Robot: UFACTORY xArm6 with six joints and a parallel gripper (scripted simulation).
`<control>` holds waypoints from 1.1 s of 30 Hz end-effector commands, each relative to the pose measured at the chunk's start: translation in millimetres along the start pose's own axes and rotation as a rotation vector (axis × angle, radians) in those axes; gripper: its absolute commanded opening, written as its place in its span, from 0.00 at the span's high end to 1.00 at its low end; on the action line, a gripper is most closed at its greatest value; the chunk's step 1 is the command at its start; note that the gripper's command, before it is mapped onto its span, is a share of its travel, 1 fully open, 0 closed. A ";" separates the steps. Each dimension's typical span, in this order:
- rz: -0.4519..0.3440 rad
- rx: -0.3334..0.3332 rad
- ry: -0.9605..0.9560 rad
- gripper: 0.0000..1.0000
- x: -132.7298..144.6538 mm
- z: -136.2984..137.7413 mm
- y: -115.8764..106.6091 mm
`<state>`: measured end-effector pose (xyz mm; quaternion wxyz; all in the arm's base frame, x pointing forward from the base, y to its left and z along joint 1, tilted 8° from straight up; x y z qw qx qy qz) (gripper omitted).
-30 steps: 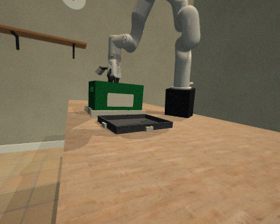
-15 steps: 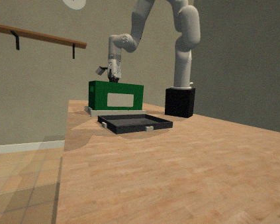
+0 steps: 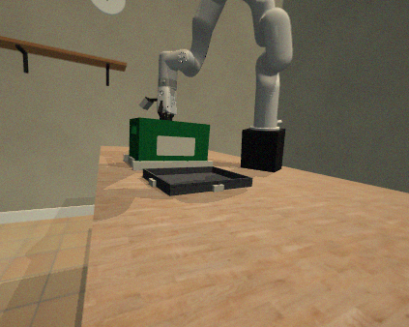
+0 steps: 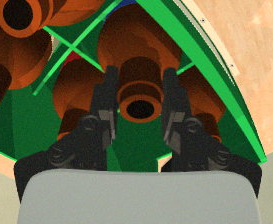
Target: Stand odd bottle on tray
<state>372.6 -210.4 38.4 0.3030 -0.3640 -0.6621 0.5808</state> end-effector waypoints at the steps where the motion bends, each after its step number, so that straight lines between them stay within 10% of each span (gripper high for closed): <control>1: 0.003 -0.001 0.000 1.00 -1.2 -0.6 -1.1; 21: 0.003 -0.001 0.000 1.00 -1.2 -0.6 -1.1; 22: 0.003 -0.001 0.000 0.35 -1.2 -0.6 -1.1; 33: 0.003 -0.001 0.000 0.35 -1.2 -0.6 -1.1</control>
Point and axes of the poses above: the point where the finger pads meet when closed, its own y axis out along the fingers, its own z axis across the jaws, x = y × z, the point moved 2 cm from there along -y, back along the fingers, and after that the axes turned 6 degrees about y, right-handed, at the moved point
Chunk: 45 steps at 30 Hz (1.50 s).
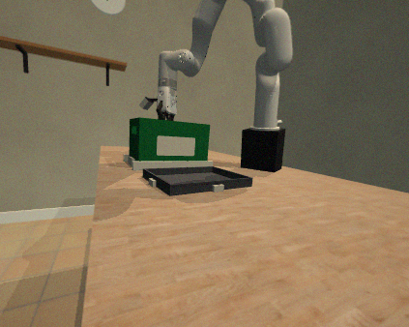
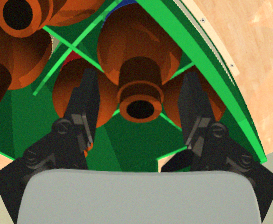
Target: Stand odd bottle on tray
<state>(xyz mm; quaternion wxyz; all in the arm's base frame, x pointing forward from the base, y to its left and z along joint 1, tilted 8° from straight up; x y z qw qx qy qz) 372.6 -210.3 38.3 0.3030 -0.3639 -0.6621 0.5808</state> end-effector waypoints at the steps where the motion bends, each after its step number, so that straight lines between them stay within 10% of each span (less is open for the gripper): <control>1: 0.004 -0.002 0.000 0.35 -1.3 -0.7 -1.2; 45: 0.004 -0.002 0.000 0.35 -1.2 -0.6 -37.9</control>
Point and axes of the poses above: the point where the finger pads meet when closed, its own y axis out along the fingers, its own z axis across the jaws, x = y × z, the point moved 2 cm from there along -y, back along the fingers, and after that the axes turned 6 degrees about y, right-handed, at the moved point
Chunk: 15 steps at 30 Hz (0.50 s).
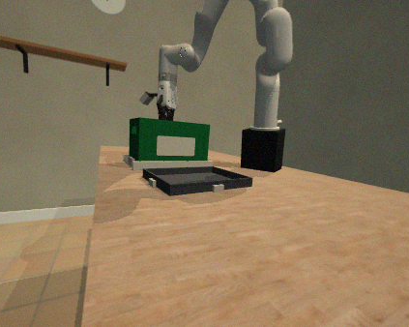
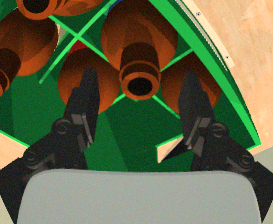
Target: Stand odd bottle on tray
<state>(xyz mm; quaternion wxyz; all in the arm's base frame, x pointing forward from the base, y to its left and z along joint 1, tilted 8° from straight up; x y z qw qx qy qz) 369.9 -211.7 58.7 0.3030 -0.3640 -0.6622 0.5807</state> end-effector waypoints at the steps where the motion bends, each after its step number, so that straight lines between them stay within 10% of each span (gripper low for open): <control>1: 0.003 -0.001 0.000 0.35 -1.1 -0.7 -20.9; 15: 0.003 -0.001 0.000 0.35 -0.9 -0.6 -57.1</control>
Point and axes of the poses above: the point where the finger pads meet when closed, its own y axis out along the fingers, its own z axis across the jaws, x = y × z, the point moved 2 cm from there along -y, back along the fingers, and after that the axes turned 6 degrees about y, right-handed, at the moved point
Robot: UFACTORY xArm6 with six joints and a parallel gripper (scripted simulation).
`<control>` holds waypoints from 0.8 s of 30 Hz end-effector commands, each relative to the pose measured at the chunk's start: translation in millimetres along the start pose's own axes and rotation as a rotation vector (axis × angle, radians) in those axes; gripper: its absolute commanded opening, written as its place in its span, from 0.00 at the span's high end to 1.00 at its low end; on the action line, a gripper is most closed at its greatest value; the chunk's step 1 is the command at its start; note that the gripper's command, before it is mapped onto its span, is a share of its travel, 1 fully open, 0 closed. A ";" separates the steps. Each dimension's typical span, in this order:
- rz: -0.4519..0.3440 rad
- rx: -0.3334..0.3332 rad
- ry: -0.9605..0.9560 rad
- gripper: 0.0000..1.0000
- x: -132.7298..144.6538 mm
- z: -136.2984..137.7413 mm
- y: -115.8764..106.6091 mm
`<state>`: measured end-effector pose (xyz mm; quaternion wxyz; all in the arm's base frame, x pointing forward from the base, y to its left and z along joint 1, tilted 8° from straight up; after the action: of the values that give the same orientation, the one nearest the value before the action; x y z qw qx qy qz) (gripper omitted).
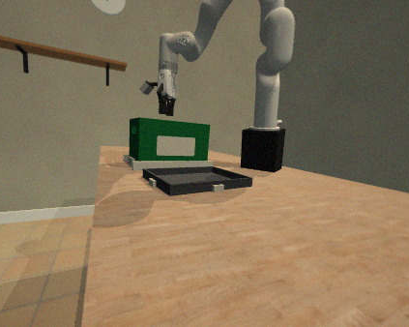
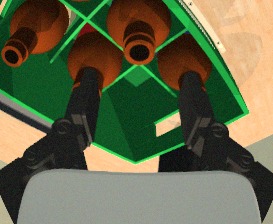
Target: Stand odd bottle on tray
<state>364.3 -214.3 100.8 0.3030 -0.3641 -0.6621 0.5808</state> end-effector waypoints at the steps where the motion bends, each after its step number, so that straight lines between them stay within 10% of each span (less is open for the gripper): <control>1: 0.003 -0.002 0.000 0.35 -0.9 -0.7 -16.3; 13: 0.003 -0.002 0.000 0.35 -0.9 -0.6 -22.7; 14: 0.003 -0.002 0.000 1.00 -0.9 -0.6 -22.7; 24: 0.003 -0.002 0.000 1.00 -0.9 -0.6 -22.7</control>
<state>361.4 -215.3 121.9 0.3032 -0.3638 -0.6622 0.5807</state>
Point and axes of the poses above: the point where the finger pads meet when closed, its own y axis out along the fingers, its own z axis across the jaws, x = y × z, the point moved 2 cm from there along -y, back along the fingers, and after that the axes turned 6 degrees about y, right-handed, at the moved point
